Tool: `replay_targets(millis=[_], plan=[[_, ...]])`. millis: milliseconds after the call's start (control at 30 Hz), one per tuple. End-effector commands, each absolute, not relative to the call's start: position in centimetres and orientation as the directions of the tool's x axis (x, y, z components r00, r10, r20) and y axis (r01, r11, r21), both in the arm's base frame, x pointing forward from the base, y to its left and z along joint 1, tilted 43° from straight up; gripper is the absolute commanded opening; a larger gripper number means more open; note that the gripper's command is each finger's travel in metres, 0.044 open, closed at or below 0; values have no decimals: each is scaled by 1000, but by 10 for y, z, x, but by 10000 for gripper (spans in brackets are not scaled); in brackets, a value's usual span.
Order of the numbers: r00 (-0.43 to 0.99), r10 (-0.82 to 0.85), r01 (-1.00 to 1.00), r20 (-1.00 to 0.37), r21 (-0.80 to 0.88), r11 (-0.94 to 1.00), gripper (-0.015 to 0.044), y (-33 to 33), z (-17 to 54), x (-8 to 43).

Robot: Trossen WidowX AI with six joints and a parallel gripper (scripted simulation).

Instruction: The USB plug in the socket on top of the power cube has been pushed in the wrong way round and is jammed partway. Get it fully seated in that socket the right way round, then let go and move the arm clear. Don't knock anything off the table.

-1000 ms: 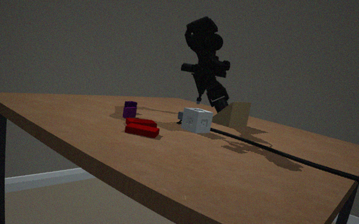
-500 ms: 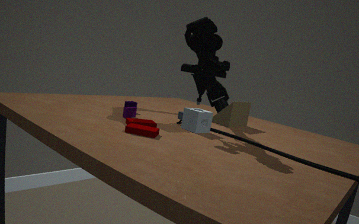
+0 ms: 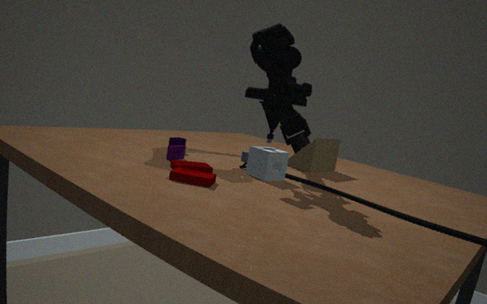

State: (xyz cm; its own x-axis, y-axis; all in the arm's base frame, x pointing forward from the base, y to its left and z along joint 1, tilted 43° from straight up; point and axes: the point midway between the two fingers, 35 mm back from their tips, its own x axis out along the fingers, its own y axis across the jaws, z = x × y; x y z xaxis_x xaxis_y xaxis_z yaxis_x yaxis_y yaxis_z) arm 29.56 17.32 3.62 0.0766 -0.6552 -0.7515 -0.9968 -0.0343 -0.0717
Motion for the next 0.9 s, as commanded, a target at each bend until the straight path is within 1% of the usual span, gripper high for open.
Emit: replay_targets(millis=[0, 867], plan=[[74, -651, -997, -756, -67, -35, 0, 173, 35, 295], [75, -638, -997, -766, -72, -31, 0, 173, 32, 296]])
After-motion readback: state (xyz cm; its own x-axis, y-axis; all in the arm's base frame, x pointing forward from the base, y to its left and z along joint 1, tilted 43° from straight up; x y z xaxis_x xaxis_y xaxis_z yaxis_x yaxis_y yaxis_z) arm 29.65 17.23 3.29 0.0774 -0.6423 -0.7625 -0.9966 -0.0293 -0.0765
